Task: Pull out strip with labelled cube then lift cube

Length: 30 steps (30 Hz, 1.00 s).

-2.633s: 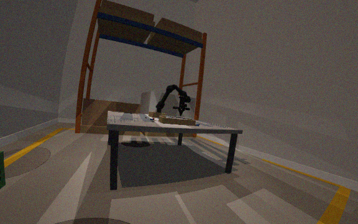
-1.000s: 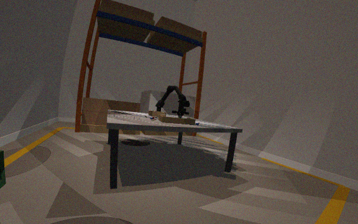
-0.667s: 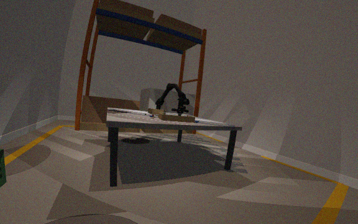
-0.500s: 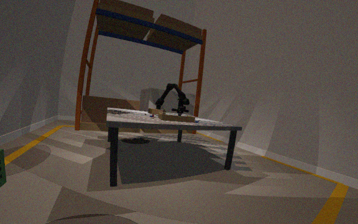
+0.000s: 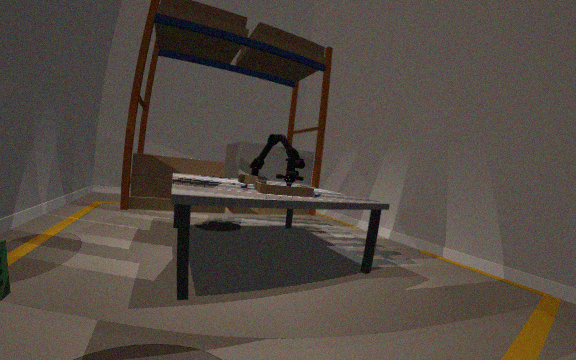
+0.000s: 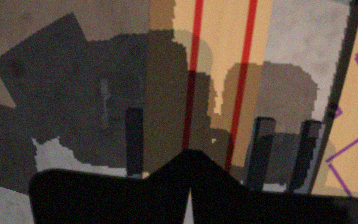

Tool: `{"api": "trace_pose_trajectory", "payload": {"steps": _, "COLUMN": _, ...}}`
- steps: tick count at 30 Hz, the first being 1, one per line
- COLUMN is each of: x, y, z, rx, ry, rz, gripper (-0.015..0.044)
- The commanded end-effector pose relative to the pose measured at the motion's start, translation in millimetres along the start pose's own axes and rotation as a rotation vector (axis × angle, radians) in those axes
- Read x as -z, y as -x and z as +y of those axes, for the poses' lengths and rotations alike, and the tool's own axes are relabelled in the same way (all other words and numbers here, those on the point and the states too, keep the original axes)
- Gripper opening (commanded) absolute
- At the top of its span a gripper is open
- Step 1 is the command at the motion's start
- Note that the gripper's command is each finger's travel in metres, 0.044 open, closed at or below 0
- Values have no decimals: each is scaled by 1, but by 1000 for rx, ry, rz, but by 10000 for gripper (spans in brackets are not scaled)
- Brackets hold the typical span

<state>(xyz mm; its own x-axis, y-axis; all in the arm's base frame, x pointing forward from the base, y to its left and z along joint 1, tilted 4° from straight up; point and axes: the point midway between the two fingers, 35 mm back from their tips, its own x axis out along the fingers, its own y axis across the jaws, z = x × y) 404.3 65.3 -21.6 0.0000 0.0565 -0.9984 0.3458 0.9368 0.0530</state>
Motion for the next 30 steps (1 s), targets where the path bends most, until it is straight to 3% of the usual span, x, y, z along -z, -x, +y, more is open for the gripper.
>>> {"api": "trace_pose_trajectory", "payload": {"steps": 1, "x": 0, "y": -2, "z": 0, "rx": 4, "ry": -4, "rz": -2, "gripper": 0}}
{"api": "trace_pose_trajectory", "payload": {"steps": 30, "x": 0, "y": -5, "z": 0, "rx": 4, "ry": -4, "rz": -2, "gripper": 0}}
